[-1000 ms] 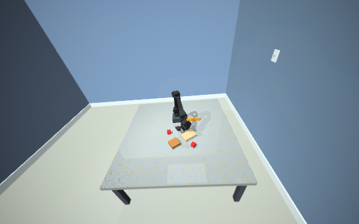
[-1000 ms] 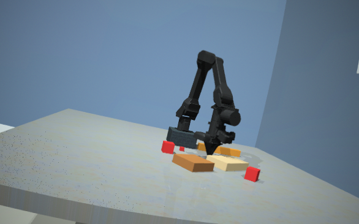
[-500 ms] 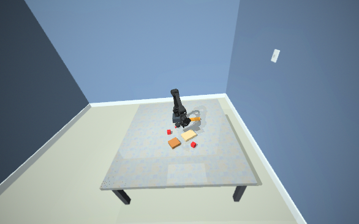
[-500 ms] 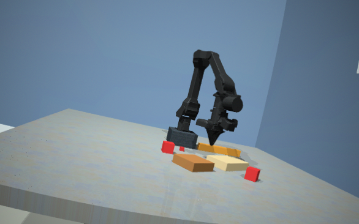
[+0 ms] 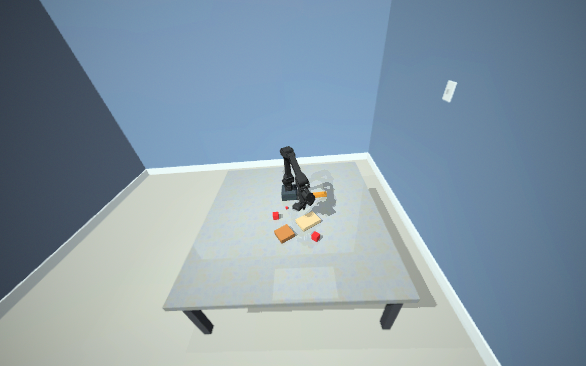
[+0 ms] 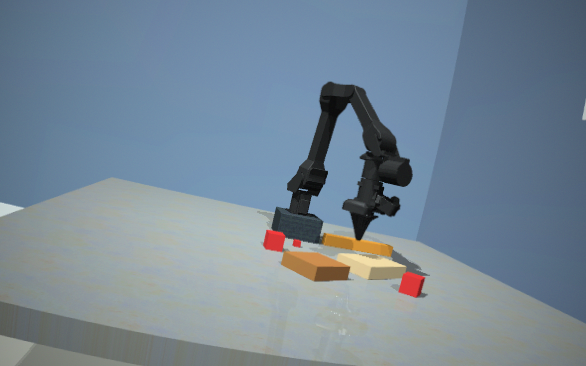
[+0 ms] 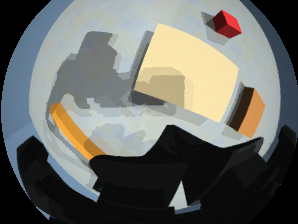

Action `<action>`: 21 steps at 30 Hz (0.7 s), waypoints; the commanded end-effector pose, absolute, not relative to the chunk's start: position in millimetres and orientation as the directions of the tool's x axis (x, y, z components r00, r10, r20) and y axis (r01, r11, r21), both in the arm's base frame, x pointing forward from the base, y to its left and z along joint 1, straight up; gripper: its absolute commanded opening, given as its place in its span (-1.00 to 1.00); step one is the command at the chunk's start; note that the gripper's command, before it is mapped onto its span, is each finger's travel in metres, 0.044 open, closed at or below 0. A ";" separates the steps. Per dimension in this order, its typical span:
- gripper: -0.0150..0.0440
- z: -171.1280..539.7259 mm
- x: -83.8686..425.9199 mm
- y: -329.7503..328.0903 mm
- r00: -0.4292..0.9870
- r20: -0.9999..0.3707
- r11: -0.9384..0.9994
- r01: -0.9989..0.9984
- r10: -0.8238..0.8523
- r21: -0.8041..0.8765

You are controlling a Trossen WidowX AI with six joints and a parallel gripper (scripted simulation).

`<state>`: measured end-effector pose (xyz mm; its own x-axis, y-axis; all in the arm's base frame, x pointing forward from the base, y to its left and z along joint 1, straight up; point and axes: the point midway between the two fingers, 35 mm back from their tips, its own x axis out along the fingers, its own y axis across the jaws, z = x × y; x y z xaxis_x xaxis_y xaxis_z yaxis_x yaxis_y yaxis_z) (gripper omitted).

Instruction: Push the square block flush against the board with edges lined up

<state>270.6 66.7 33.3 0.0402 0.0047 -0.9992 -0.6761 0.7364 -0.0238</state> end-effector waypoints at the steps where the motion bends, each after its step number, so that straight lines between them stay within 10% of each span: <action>1: -0.49 35.1 277.8 78.5 0.041 -0.999 0.631 -0.775 0.001 -0.031; 21: -0.49 38.1 301.7 137.9 0.038 -0.999 -0.004 -0.999 0.007 -0.038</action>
